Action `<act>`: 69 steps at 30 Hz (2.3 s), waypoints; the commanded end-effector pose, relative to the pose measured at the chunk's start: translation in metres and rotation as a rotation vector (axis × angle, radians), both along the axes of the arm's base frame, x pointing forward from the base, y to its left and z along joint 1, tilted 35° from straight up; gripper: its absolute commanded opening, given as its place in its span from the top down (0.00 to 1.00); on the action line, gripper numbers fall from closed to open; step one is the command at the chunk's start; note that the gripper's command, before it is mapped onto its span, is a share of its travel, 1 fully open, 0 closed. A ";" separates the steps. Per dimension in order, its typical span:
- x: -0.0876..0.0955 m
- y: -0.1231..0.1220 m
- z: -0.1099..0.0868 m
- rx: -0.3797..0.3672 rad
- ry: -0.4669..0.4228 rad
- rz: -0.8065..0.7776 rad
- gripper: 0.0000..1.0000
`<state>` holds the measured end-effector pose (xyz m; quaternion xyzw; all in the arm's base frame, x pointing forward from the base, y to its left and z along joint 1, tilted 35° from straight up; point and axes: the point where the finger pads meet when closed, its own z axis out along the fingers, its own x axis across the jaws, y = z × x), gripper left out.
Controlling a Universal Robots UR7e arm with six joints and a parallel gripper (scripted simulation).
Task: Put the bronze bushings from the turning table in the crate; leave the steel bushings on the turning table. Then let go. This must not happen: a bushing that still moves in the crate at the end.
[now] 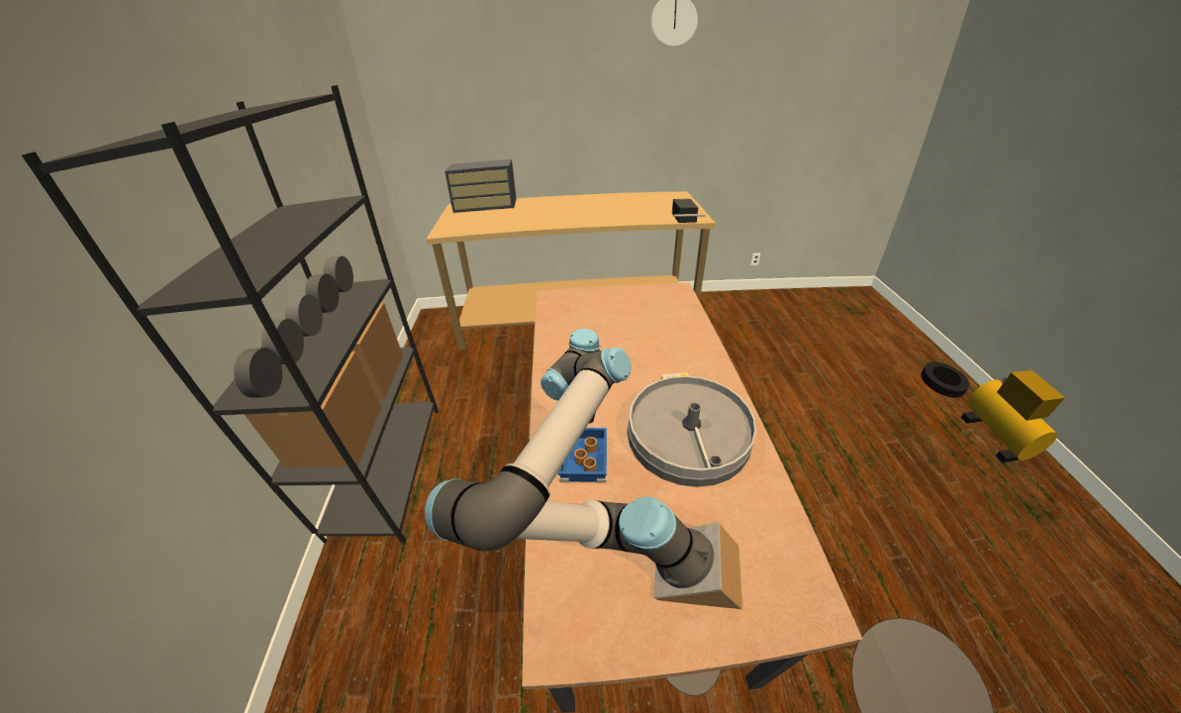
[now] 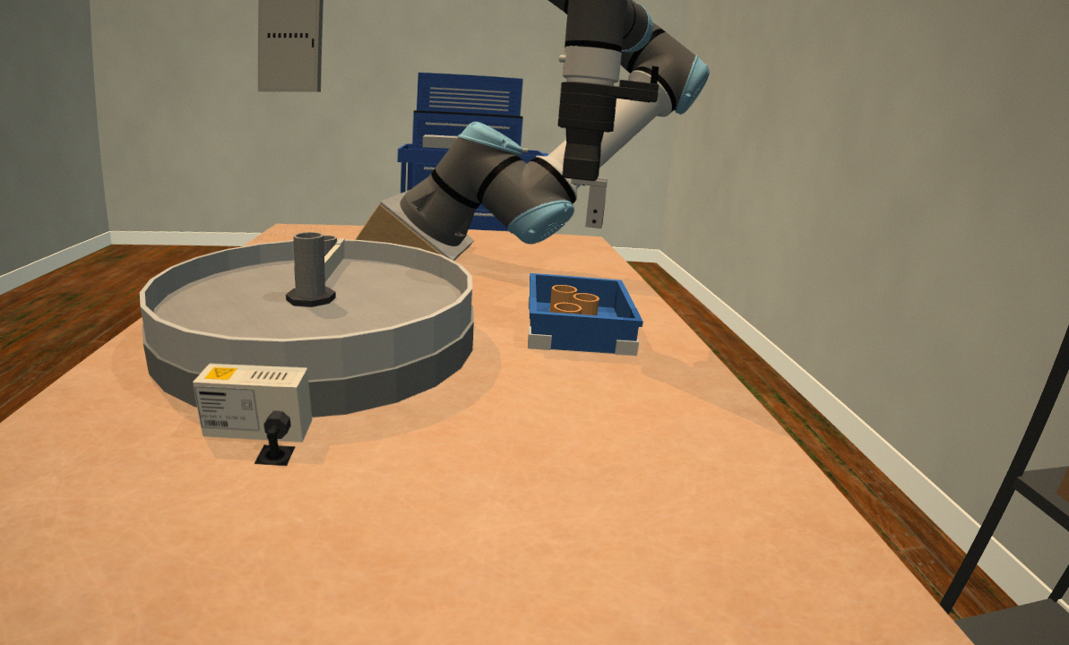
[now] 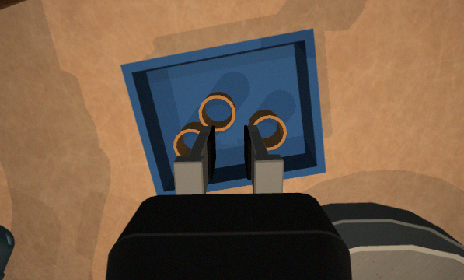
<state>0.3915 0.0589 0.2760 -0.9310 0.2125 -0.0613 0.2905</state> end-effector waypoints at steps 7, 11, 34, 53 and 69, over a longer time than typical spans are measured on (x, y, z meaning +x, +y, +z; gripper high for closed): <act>0.000 0.000 0.000 0.000 -0.001 0.000 0.53; 0.000 0.000 0.000 0.000 -0.001 0.000 0.53; 0.000 0.000 0.000 0.000 -0.001 0.000 0.53; 0.000 0.000 0.000 0.000 -0.001 0.000 0.53; 0.000 0.000 0.000 0.000 -0.001 0.000 0.00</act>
